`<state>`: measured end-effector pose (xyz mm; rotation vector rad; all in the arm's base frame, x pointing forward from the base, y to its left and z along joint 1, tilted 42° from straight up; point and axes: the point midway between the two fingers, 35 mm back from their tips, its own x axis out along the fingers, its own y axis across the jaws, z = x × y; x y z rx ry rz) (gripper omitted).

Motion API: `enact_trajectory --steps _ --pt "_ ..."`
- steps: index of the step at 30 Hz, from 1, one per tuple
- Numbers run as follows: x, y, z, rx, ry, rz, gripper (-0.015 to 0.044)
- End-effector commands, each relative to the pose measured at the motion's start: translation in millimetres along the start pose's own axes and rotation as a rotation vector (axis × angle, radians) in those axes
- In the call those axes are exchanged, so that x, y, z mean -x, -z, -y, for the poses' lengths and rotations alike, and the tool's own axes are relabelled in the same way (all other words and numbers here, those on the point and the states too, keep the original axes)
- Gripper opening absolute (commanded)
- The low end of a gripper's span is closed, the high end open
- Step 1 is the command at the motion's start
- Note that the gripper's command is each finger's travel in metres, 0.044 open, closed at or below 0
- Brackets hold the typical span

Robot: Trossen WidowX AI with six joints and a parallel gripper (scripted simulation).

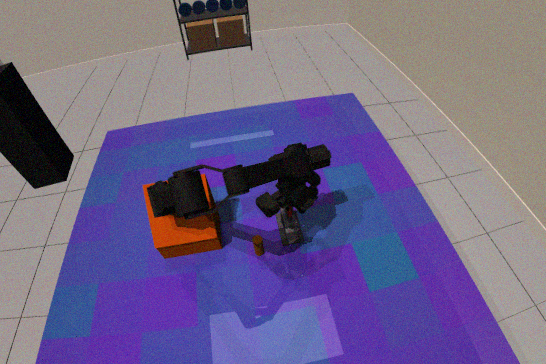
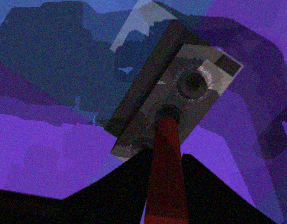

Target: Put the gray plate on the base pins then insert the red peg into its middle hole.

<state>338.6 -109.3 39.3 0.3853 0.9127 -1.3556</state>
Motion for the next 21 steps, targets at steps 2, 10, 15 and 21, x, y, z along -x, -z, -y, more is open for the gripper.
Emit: enact_trajectory --steps 2,10,15,21 --pt "0 0 0 0.004 0.003 0.002 0.0000" --pt "-1 0 0 0.000 0.000 0.000 0.0000" --pt "-7 0 0 0.002 0.001 0.001 0.0000" --pt "-16 0 1 0.005 0.004 0.003 0.0000"
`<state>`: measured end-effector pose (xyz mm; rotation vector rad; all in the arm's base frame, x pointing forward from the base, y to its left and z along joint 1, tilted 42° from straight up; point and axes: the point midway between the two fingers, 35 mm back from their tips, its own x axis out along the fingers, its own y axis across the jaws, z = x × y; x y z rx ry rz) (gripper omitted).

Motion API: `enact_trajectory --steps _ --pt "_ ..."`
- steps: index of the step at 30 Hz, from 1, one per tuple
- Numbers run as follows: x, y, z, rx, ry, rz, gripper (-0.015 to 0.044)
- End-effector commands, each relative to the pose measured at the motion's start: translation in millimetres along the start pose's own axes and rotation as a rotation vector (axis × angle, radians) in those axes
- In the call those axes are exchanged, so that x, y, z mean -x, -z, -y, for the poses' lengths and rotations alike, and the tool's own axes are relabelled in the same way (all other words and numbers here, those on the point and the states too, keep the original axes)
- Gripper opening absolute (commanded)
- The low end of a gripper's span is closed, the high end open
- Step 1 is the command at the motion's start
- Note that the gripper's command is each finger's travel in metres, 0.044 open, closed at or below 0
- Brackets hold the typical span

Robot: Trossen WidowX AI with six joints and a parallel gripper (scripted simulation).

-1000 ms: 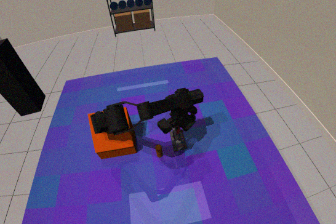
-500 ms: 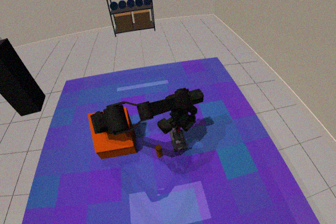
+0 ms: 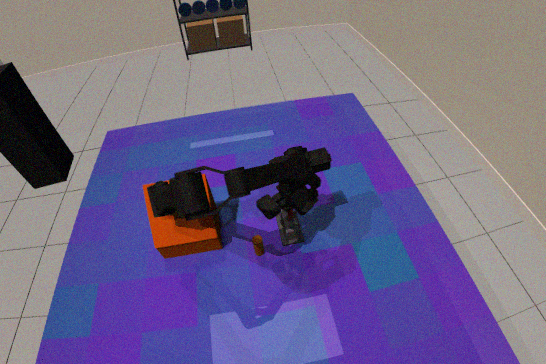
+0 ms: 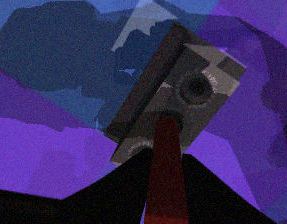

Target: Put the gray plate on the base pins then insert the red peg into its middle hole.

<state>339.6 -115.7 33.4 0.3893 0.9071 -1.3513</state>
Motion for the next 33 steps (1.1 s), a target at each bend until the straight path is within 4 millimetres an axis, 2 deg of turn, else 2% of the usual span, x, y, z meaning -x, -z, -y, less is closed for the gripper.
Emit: enact_trajectory --steps 1,33 --pt "-9.2 1.0 1.9 0.009 0.011 0.002 0.0000" --pt "-10.0 2.0 1.7 0.002 0.005 0.000 0.0000"
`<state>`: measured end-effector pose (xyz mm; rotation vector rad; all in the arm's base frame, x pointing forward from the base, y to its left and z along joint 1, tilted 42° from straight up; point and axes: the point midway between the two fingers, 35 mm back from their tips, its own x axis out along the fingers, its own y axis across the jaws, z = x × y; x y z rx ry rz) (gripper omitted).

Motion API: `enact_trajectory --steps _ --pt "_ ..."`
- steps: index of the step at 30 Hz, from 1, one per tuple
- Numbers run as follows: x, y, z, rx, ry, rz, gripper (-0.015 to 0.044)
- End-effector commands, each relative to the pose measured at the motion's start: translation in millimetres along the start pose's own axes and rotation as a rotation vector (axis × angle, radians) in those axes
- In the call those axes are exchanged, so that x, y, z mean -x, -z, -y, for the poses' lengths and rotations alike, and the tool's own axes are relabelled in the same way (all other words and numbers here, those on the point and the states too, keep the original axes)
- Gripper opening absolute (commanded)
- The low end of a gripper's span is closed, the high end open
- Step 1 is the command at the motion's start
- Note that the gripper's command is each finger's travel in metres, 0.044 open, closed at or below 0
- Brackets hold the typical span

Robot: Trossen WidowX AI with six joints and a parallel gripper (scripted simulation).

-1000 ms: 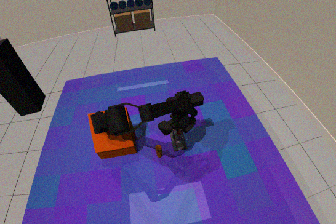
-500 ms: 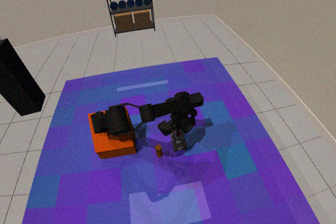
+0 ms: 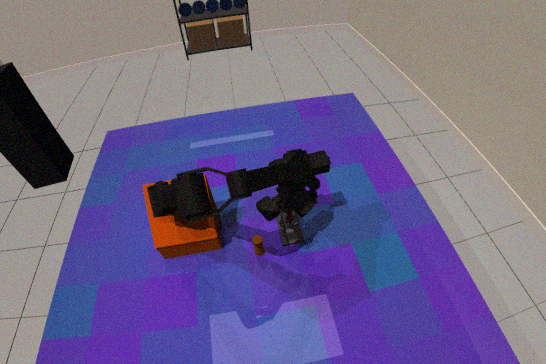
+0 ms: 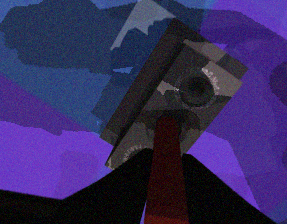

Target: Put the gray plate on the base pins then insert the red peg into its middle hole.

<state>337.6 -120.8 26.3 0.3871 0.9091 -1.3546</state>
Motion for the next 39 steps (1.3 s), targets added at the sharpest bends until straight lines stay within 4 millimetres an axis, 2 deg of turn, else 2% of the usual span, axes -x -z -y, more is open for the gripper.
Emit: enact_trajectory --steps 1,11,17,28,39 --pt "-1 1 0 0.001 0.001 0.000 0.0000" --pt "-1 0 0 -0.001 0.000 0.000 0.0000" --pt "-1 0 0 -0.001 0.000 0.000 0.0150" --pt "0 0 0 0.000 0.001 0.000 0.0150" --pt "9 2 -1 0.008 0.006 0.002 0.0150"
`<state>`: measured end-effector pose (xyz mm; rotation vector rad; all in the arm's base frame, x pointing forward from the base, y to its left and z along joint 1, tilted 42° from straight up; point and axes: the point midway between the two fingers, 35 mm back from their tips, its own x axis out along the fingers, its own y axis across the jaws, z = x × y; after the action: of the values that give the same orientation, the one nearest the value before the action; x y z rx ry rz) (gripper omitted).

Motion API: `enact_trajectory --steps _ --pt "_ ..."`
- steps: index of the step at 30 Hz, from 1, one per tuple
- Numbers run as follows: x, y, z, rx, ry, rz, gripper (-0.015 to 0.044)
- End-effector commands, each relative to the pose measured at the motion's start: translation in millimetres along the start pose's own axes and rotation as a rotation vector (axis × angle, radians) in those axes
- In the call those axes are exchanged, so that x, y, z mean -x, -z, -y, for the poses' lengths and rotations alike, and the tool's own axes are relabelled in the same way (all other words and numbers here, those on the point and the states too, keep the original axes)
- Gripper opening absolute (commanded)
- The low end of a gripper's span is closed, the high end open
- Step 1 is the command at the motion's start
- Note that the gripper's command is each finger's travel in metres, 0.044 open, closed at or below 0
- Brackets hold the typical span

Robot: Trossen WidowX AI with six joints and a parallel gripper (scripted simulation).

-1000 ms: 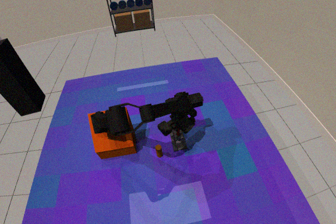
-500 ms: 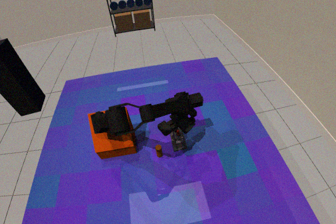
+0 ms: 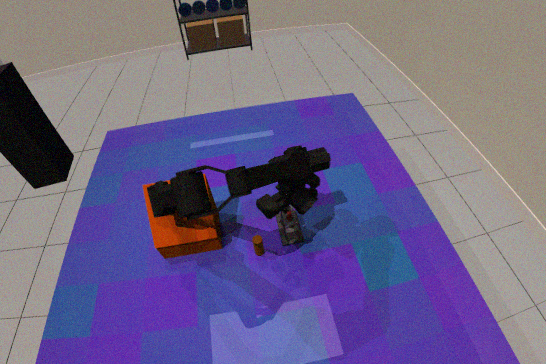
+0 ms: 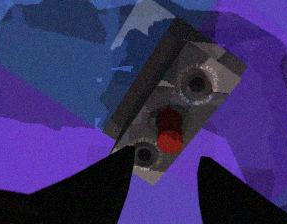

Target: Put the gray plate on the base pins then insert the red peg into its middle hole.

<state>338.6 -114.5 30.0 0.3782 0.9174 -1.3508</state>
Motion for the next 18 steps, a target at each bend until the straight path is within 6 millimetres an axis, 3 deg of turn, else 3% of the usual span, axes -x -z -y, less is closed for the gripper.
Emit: enact_trajectory --steps 1,18 --pt "3 0 0 -0.003 0.004 0.002 0.0150" --pt "16 3 -2 -0.003 0.004 0.002 0.0150"
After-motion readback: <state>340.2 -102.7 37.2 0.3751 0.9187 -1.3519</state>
